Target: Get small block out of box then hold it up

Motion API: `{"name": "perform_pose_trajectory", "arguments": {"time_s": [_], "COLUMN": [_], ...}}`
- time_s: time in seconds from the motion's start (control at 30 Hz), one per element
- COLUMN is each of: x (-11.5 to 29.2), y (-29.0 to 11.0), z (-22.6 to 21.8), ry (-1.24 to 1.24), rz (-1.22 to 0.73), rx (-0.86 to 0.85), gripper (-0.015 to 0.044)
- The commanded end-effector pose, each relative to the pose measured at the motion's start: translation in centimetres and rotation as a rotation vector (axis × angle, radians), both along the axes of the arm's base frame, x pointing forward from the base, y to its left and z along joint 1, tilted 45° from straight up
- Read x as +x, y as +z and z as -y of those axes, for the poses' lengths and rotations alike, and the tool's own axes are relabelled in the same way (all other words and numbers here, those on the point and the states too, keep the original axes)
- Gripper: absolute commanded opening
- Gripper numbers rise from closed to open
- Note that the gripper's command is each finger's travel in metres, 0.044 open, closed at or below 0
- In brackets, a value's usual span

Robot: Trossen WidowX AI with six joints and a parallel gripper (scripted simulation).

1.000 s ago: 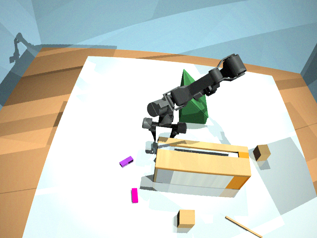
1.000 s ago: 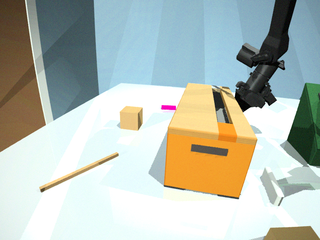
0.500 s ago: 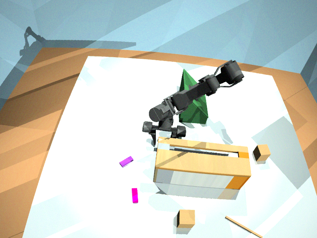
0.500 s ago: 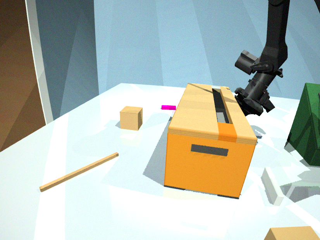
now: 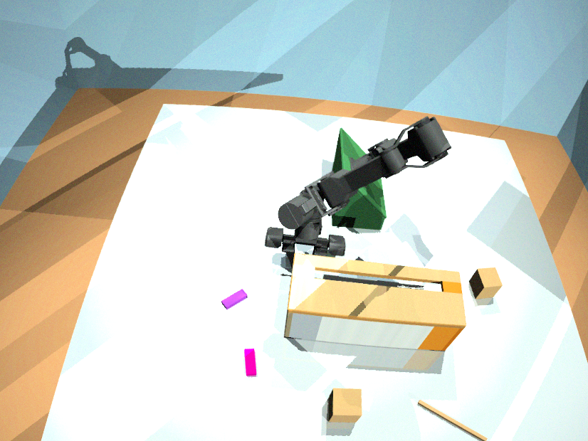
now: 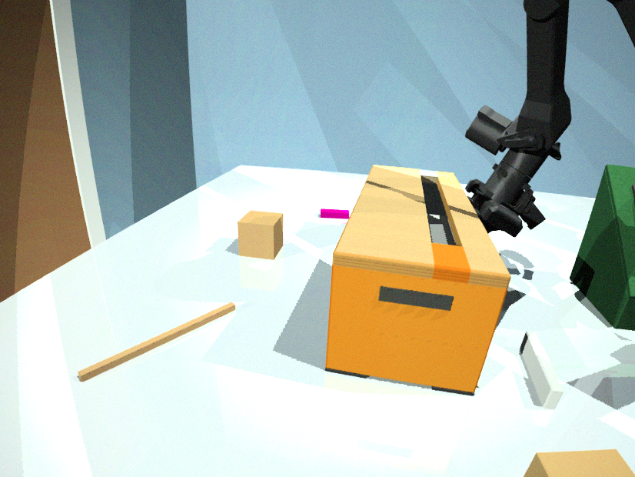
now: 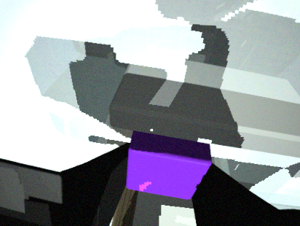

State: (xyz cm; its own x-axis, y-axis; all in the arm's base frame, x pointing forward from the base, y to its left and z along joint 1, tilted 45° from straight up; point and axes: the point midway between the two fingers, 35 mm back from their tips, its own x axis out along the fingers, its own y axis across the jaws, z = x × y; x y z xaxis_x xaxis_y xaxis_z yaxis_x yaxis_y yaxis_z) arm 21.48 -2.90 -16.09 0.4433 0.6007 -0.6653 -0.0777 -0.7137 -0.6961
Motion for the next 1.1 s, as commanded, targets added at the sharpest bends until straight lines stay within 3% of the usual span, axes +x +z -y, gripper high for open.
{"name": "perform_pose_trajectory", "arguments": {"time_s": [0.0,0.07,0.77,1.07], "x": [0.1,0.6,-0.2,0.4], "y": [0.0,0.2,4.5,7.0], "z": [0.0,0.9,4.5,7.8], "ry": [-0.003,-0.011,-0.003,-0.163], "rz": [0.000,0.026,-0.003,-0.126], "rx": [0.002,-0.009,-0.003,-0.008], "gripper": [0.0029,0.0000,0.0000,0.0000]}}
